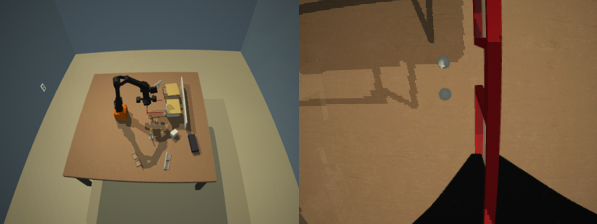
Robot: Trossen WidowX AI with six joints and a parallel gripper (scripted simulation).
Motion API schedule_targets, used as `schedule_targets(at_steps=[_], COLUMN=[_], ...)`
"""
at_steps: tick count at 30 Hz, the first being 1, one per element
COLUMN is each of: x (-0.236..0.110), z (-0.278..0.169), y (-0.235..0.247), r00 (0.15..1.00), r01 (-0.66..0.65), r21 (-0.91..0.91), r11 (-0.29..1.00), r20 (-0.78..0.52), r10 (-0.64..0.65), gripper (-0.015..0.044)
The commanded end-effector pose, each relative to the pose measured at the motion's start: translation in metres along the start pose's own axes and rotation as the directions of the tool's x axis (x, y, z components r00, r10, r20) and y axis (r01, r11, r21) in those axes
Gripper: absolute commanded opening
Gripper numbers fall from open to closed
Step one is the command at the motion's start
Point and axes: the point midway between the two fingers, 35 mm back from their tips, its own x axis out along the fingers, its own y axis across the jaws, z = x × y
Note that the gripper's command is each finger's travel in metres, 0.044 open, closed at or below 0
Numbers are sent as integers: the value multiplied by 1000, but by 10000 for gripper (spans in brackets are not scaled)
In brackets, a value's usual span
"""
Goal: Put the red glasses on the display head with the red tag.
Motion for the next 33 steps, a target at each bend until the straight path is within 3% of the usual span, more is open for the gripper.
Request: schedule_targets(at_steps=[1,33], x=[5,25], z=[1,3], y=[-1,10], r00=[1000,1000], r01=[2,2], r21=[3,3], r11=[1000,1000], r20=[6,-2], r10=[-3,-2], gripper=[0,0])
